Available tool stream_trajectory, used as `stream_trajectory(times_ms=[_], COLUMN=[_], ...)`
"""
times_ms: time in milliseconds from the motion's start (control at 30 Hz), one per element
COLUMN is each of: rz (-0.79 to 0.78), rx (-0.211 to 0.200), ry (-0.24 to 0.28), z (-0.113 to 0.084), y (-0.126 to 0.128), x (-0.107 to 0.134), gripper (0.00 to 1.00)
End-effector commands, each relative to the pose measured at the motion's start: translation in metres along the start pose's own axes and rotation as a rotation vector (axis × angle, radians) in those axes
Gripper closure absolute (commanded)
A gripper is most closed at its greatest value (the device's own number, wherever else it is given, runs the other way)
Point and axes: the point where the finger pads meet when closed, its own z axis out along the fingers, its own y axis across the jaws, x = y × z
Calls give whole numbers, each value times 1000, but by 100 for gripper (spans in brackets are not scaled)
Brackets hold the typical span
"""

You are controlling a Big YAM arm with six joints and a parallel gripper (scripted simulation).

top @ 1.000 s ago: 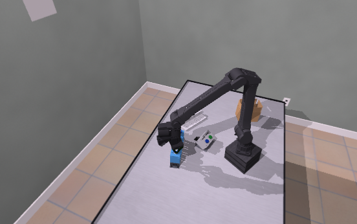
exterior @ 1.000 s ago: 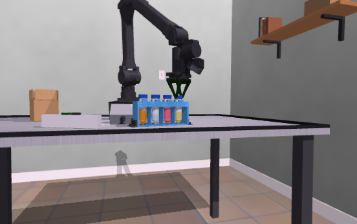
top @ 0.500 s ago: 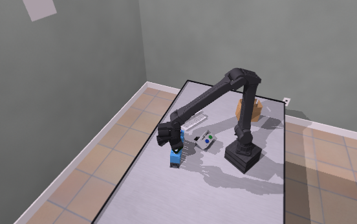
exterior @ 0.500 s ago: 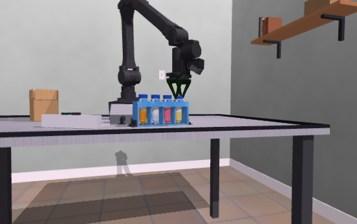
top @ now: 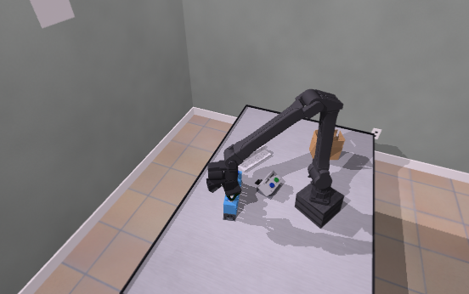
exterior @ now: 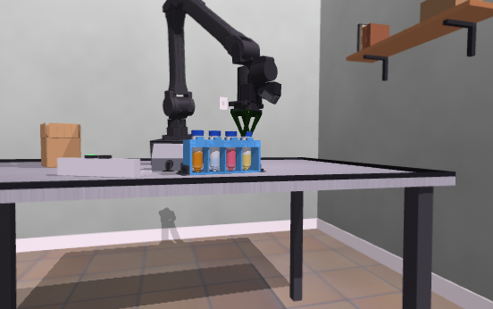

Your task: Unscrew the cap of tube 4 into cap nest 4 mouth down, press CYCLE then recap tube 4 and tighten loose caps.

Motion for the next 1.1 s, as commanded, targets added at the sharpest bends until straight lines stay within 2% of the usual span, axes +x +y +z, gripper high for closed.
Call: stream_trajectory(times_ms=[0, 200, 233, 1067], rz=[-1, -1, 40, 480], rx=[4, 4, -6, -4], ry=[-27, -27, 1, 2], z=[-7, -7, 7, 7], y=[-4, -4, -5, -5], x=[-11, -11, 1, 1], gripper=[100, 100, 100, 100])
